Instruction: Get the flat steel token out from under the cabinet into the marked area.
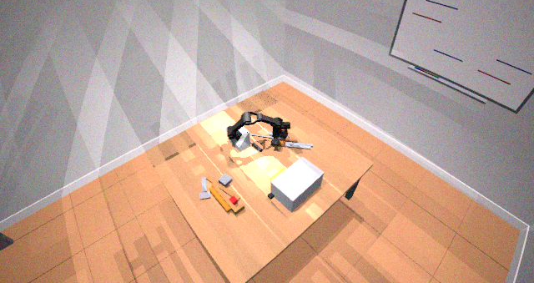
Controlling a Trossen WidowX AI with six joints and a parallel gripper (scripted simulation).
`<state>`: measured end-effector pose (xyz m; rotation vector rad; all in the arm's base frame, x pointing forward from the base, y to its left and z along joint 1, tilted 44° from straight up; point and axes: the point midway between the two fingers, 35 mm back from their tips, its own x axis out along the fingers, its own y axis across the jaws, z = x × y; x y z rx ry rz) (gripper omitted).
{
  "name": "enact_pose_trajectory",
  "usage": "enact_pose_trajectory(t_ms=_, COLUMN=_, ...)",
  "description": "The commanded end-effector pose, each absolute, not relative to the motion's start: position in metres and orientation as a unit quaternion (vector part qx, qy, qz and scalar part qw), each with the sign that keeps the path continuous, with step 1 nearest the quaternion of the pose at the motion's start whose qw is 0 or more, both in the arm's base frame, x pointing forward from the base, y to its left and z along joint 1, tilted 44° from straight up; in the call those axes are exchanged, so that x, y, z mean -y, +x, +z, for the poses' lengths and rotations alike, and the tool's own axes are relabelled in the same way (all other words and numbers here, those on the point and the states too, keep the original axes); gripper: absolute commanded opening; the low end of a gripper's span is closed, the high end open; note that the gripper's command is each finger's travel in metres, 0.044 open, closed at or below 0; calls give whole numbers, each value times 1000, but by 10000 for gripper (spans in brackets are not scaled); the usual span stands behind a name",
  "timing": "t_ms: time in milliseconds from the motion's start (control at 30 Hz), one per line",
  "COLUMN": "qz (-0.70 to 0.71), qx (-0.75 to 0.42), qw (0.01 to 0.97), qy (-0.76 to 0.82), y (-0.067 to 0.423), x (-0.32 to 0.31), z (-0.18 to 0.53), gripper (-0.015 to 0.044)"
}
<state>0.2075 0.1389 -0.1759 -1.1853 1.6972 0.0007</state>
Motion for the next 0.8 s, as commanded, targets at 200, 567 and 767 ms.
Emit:
enact_pose_trajectory(t_ms=200, qz=6, qx=-701, qw=518, qy=-490, y=209, x=-154, z=-183, gripper=0)
enact_pose_trajectory(t_ms=567, qz=6, qx=-701, qw=519, qy=-490, y=209, x=-161, z=-189, gripper=0)
enact_pose_trajectory(t_ms=767, qz=6, qx=-701, qw=519, qy=-490, y=209, x=-165, z=-193, gripper=0)
